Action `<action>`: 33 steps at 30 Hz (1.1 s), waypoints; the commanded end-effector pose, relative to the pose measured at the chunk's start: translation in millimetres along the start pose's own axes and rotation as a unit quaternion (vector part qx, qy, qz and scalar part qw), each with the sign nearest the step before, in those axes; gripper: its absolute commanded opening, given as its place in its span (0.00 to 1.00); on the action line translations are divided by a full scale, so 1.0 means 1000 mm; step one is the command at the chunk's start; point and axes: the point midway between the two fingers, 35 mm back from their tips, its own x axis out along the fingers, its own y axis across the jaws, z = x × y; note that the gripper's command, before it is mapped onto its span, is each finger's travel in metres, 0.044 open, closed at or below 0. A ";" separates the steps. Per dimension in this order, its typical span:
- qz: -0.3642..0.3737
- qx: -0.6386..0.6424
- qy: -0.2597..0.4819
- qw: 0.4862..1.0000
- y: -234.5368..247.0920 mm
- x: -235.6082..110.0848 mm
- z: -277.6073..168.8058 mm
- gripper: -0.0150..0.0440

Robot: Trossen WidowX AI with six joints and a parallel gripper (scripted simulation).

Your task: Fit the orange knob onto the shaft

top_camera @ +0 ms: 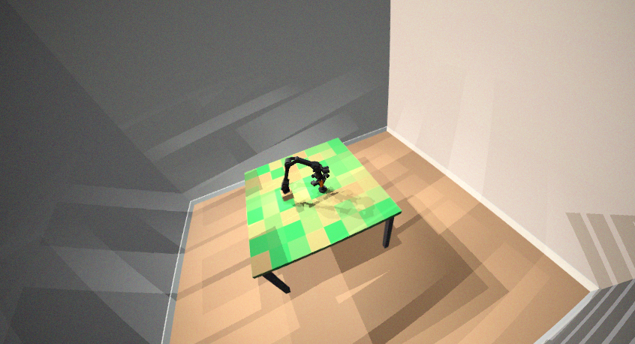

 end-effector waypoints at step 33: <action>-0.001 0.832 -0.001 0.555 0.000 -0.001 0.001 0.25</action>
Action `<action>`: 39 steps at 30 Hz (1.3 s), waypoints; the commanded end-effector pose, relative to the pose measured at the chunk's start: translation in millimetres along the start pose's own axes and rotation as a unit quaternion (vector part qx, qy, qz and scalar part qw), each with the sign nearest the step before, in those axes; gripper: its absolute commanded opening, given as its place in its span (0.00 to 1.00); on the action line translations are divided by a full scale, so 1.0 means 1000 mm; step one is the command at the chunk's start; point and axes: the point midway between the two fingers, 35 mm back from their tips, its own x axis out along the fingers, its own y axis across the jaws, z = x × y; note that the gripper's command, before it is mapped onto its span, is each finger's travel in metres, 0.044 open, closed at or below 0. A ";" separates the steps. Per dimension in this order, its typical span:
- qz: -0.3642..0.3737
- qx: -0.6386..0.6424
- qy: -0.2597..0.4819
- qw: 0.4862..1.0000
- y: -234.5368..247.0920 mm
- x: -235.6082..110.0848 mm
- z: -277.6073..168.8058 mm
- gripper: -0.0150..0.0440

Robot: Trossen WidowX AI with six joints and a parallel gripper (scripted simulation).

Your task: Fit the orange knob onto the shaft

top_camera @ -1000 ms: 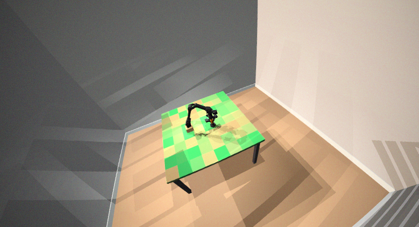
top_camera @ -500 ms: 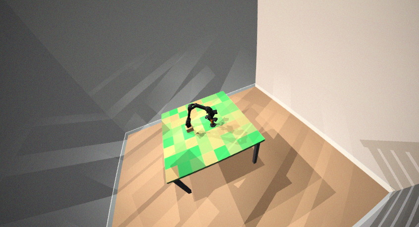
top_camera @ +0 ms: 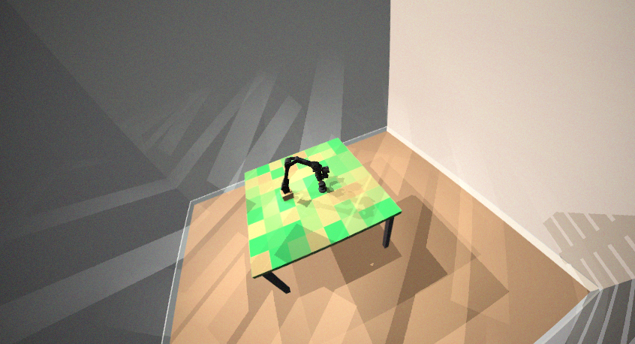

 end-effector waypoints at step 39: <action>0.000 0.117 -0.001 0.993 0.000 0.000 0.002 0.25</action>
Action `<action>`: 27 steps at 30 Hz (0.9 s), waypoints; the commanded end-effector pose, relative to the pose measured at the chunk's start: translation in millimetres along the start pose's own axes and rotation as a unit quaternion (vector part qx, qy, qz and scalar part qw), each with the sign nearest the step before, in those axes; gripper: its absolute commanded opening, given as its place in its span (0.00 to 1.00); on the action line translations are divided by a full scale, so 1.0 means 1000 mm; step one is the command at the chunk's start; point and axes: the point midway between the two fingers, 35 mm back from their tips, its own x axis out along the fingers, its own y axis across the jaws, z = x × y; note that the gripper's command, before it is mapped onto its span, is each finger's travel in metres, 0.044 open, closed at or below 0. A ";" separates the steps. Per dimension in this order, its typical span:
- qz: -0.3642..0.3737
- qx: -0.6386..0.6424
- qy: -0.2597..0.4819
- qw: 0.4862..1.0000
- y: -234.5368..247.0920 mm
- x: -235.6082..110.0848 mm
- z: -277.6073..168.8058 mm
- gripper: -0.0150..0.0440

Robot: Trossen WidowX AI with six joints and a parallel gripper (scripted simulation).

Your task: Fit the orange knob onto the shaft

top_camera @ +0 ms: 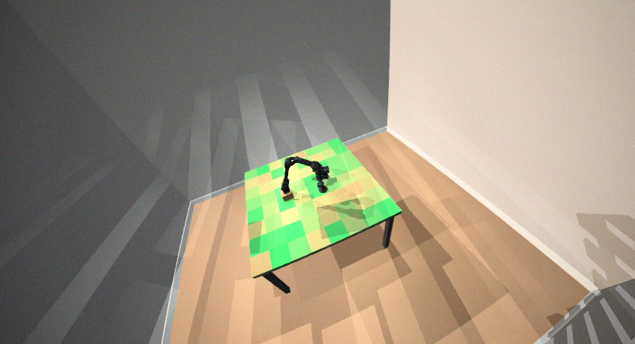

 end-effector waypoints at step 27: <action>0.000 0.025 -0.001 1.000 0.000 -0.002 -0.003 0.25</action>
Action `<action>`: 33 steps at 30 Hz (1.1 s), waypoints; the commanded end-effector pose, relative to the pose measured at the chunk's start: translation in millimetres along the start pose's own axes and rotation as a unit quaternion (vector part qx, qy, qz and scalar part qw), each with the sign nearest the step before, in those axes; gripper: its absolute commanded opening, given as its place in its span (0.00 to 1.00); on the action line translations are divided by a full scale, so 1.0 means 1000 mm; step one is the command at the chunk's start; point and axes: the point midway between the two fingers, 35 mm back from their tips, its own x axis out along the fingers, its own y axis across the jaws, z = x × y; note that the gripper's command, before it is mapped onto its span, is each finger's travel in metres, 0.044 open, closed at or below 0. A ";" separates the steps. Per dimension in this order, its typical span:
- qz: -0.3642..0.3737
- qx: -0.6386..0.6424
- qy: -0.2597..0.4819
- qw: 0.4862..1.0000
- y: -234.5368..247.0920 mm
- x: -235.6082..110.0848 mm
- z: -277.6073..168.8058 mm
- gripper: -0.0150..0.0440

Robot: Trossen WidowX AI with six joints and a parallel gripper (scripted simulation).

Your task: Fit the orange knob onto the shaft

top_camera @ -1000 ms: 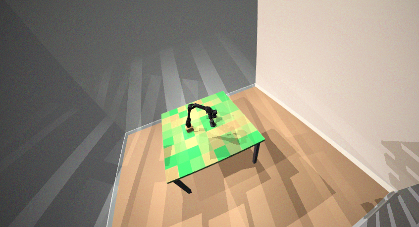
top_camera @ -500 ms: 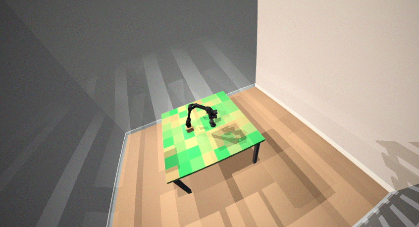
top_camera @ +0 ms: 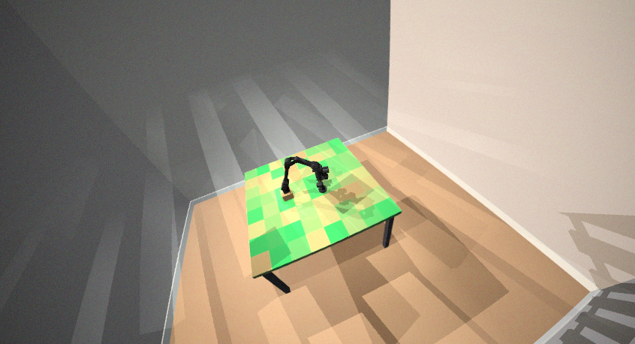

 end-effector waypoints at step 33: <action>0.000 0.105 -0.002 0.994 0.000 0.002 0.002 0.25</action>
